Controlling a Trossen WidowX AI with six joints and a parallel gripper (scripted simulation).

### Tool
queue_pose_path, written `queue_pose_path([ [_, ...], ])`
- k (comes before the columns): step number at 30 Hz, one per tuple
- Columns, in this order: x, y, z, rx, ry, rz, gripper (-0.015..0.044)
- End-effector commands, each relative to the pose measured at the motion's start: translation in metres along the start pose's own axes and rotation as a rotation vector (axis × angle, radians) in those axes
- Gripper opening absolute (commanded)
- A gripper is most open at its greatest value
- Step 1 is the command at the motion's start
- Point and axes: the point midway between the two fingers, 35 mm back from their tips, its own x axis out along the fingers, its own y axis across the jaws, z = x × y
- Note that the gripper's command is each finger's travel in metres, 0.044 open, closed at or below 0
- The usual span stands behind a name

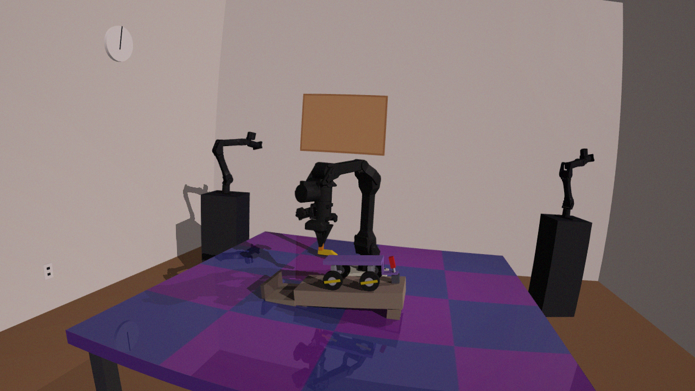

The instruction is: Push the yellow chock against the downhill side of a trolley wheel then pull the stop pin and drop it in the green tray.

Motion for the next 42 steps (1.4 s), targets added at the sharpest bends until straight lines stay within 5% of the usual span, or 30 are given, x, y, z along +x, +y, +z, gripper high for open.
queue_pose_path([
  [1, 0.001, 0.005, 0.017, -0.005, -0.005, 0.0, 0.0],
  [42, 0.038, 0.037, 0.032, -0.005, 0.105, 0.002, 0.0],
])
